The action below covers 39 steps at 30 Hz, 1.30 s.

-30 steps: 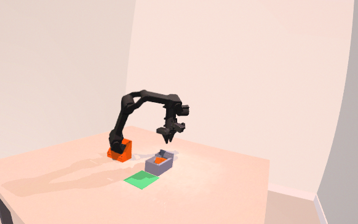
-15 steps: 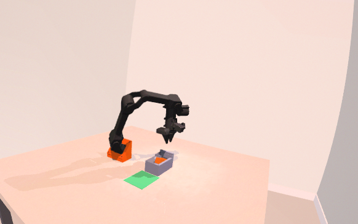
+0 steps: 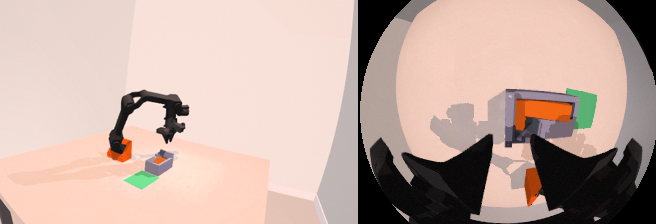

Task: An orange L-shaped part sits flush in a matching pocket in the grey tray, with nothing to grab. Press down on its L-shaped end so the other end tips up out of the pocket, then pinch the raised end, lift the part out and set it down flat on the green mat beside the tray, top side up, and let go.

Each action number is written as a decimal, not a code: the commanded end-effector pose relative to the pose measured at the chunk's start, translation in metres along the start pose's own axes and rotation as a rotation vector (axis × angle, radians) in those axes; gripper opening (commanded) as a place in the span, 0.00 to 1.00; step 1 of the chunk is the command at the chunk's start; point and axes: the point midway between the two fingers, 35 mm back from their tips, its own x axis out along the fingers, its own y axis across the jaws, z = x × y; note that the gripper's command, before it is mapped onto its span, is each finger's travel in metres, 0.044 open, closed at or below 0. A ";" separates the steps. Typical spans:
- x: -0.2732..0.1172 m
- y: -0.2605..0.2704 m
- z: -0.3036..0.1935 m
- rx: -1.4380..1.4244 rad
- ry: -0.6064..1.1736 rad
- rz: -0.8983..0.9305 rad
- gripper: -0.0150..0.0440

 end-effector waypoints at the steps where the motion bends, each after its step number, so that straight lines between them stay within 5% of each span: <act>1: 0.000 0.000 0.000 -0.002 -0.002 0.000 0.56; 22: 0.000 0.000 0.000 -0.002 -0.002 0.000 0.56; 31: 0.069 -0.004 -0.002 0.000 0.014 -0.014 0.56; 39: 0.071 -0.004 -0.002 0.000 0.015 -0.015 0.56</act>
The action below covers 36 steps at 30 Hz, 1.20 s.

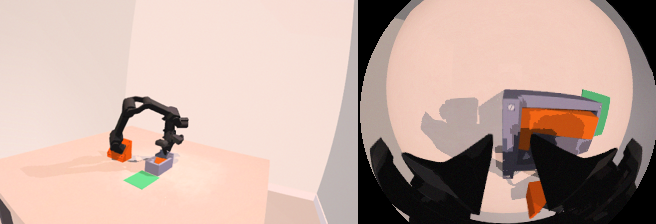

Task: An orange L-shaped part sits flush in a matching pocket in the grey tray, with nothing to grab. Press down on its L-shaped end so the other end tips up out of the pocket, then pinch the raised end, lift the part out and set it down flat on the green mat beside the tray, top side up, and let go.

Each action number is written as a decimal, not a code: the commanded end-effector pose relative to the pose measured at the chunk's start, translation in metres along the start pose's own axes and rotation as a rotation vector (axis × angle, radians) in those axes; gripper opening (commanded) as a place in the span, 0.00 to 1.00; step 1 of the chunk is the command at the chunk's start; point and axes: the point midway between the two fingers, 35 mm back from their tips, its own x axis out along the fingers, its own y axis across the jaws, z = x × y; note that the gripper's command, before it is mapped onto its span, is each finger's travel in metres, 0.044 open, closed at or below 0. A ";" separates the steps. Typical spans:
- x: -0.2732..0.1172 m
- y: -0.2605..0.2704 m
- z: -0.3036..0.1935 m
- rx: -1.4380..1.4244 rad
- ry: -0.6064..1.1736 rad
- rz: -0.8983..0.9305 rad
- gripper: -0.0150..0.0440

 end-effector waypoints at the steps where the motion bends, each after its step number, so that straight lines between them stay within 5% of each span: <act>1: 0.004 -0.001 -0.001 -0.004 0.000 -0.004 0.56; 36: 0.040 -0.001 -0.001 -0.004 -0.001 -0.005 0.56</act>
